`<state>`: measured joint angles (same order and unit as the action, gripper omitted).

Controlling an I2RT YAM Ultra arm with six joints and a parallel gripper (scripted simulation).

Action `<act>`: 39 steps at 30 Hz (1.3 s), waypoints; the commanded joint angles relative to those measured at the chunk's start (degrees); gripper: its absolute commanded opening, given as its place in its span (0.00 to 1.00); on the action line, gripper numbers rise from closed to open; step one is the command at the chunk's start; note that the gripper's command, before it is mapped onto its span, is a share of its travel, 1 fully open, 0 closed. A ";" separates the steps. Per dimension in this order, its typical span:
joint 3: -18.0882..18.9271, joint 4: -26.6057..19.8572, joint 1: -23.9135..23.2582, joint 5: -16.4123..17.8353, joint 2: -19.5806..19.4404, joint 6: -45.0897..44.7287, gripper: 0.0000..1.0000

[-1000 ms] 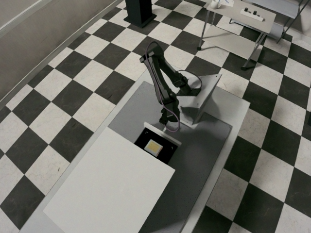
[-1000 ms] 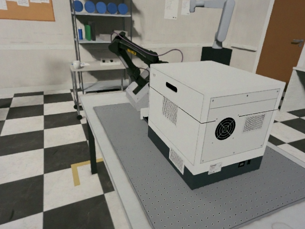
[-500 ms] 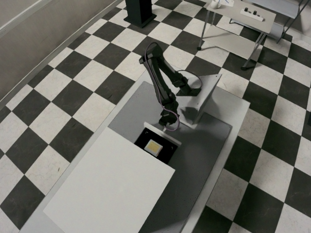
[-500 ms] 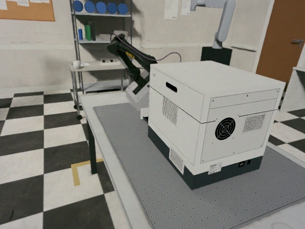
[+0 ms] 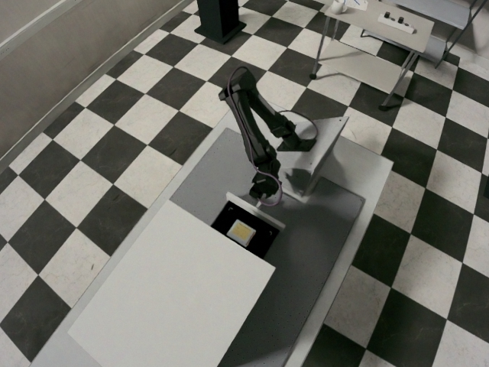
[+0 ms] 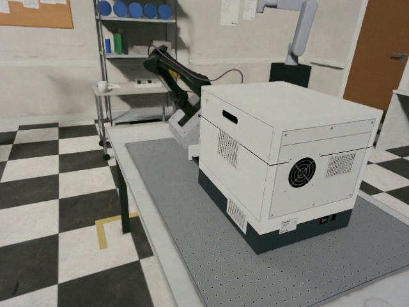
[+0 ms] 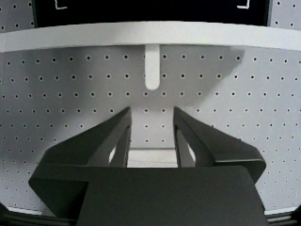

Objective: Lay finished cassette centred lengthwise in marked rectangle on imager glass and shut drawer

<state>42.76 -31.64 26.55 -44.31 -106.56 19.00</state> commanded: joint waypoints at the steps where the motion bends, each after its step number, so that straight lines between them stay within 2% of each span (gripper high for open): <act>1: -0.53 1.07 1.15 -0.77 1.67 -0.74 0.35; 39: -1.09 1.48 0.29 -0.79 1.52 -0.99 0.35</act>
<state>42.76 -31.55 26.55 -44.31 -106.56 18.90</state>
